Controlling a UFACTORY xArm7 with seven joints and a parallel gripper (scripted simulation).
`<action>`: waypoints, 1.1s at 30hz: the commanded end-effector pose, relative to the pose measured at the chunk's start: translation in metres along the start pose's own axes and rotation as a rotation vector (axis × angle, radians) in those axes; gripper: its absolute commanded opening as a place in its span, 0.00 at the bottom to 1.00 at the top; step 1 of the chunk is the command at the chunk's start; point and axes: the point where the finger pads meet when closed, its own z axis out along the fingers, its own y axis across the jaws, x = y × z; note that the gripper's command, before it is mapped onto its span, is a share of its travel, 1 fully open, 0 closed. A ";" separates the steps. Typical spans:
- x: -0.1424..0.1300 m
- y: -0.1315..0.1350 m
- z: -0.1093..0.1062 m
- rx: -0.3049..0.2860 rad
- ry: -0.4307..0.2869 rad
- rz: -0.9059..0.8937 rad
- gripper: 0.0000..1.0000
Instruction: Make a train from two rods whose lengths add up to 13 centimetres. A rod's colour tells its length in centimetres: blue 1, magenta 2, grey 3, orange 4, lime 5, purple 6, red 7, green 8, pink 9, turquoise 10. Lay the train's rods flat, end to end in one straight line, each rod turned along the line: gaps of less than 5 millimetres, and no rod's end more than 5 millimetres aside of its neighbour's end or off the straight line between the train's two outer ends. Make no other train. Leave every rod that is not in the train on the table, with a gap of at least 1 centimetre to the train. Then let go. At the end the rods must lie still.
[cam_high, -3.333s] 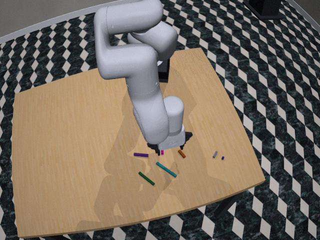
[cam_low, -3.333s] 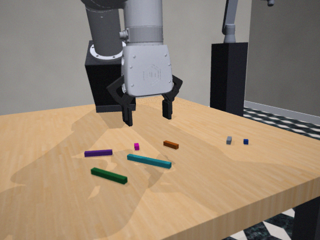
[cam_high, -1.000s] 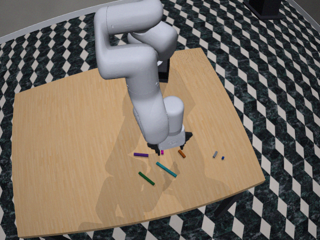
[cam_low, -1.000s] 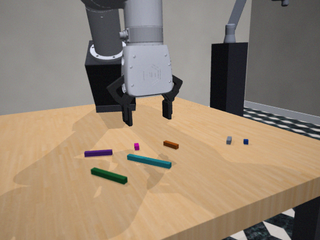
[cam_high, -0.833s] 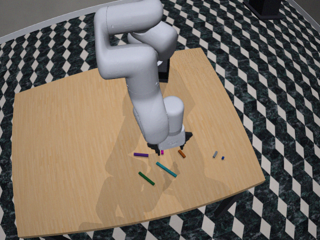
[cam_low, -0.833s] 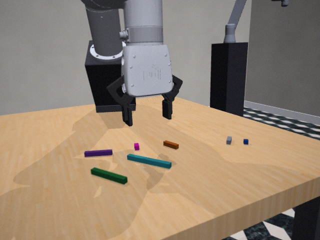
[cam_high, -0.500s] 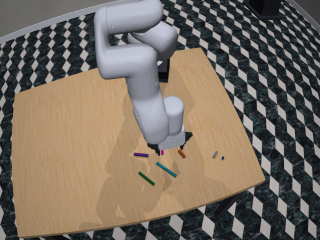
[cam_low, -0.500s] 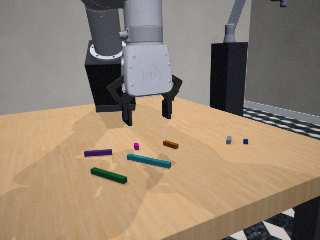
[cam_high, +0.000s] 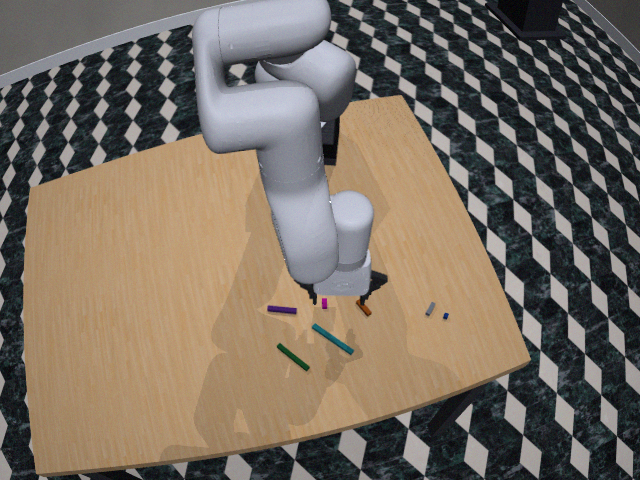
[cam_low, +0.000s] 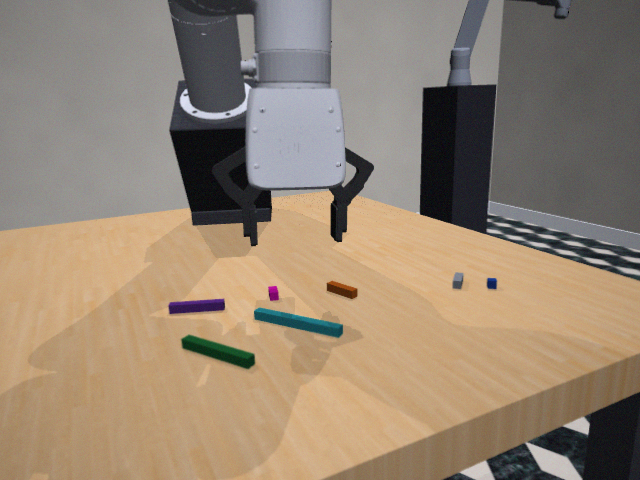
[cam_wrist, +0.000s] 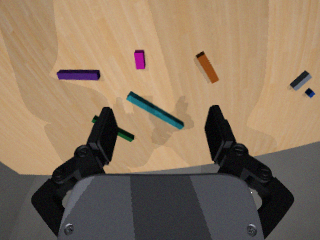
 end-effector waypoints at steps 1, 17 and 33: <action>0.000 0.001 -0.001 0.018 -0.020 0.165 1.00; 0.005 0.013 -0.004 0.062 -0.049 0.783 1.00; 0.010 0.040 -0.004 0.068 -0.072 1.382 1.00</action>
